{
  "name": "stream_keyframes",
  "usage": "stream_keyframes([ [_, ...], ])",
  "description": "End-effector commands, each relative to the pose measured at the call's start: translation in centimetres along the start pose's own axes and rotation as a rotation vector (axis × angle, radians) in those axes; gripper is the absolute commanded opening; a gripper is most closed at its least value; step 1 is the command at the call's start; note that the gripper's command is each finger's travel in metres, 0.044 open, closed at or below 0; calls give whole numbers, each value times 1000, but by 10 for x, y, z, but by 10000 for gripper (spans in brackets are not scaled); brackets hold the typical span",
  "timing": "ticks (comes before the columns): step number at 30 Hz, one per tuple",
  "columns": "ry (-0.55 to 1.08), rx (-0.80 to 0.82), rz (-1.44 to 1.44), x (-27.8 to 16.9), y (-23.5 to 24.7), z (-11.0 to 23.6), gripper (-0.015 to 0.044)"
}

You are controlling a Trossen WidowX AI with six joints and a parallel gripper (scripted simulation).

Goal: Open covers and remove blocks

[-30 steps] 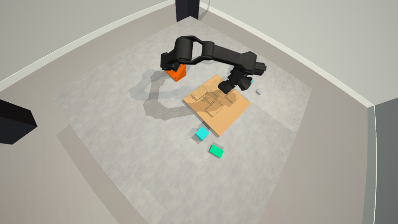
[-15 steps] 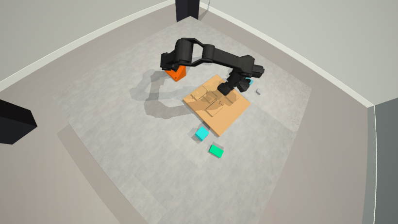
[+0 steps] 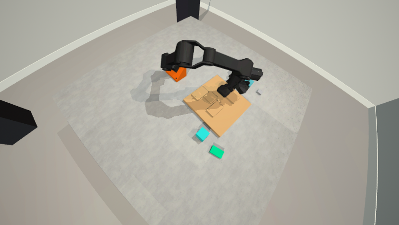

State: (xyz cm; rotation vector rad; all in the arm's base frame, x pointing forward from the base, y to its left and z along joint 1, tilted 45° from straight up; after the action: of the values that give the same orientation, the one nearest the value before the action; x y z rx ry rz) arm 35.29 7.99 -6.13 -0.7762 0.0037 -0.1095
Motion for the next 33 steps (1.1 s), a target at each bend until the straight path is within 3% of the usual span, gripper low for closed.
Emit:
stream_keyframes([
  [1, -3, -2, 4, 1, 0, -2, 0],
  [33, -4, -1, 4, 33, 3, 0, 0],
])
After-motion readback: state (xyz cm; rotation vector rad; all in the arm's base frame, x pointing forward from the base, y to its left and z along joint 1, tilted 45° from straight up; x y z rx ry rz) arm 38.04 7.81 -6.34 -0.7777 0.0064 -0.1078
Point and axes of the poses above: the point midway between the two fingers, 35 mm back from their tips, its own z axis back along the fingers, its own y axis across the jaws, x = y × z, the point moved 3 cm from there along z, back along the fingers
